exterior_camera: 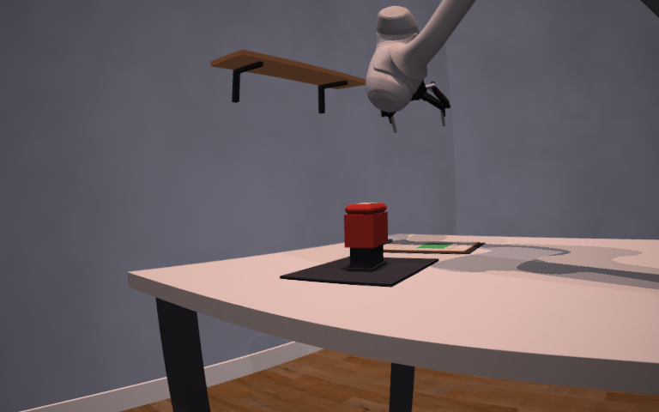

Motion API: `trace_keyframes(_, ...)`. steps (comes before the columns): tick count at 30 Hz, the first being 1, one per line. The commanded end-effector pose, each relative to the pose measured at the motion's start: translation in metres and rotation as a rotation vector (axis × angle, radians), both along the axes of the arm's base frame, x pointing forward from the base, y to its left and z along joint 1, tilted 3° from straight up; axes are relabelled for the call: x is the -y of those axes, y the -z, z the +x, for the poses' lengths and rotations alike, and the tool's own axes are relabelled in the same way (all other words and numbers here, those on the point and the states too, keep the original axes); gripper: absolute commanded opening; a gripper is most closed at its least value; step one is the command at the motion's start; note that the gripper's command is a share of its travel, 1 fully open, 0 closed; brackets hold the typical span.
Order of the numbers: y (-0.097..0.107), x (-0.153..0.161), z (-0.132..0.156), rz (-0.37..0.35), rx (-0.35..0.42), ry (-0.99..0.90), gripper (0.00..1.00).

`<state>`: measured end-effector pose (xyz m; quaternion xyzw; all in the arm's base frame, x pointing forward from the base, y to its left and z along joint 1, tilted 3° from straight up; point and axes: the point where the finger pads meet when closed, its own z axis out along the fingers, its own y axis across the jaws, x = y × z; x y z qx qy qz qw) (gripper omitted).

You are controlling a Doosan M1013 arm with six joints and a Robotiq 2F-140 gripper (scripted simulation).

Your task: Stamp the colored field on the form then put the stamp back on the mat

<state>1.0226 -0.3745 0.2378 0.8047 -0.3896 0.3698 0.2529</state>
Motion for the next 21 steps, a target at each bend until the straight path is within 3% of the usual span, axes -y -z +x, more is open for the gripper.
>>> trace_keyframes(1, 0.021, -0.065, -0.025, 0.144, -0.040, 0.039, 1.00)
trace_keyframes(2, 0.027, -0.080, -0.031, 0.227, -0.060, 0.059, 1.00)
trace_keyframes(3, 0.031, -0.094, -0.036, 0.227, -0.060, 0.059, 1.00)
trace_keyframes(4, 0.036, -0.109, -0.043, 0.306, -0.083, 0.077, 1.00)
trace_keyframes(5, 0.040, -0.123, -0.048, 0.306, -0.083, 0.077, 1.00)
trace_keyframes(6, 0.044, -0.137, -0.054, 0.381, -0.109, 0.095, 1.00)
trace_keyframes(11, 0.060, -0.208, -0.083, 0.381, -0.109, 0.095, 1.00)
trace_keyframes(13, 0.060, -0.208, -0.083, 0.381, -0.109, 0.095, 1.00)
trace_keyframes(14, 0.073, -0.252, -0.106, 0.451, -0.137, 0.111, 1.00)
trace_keyframes(16, 0.076, -0.272, -0.118, 0.577, -0.196, 0.140, 1.00)
trace_keyframes(17, 0.079, -0.283, -0.124, 0.577, -0.196, 0.140, 1.00)
trace_keyframes(18, 0.081, -0.296, -0.131, 0.632, -0.225, 0.152, 1.00)
trace_keyframes(21, 0.087, -0.336, -0.152, 0.632, -0.225, 0.152, 1.00)
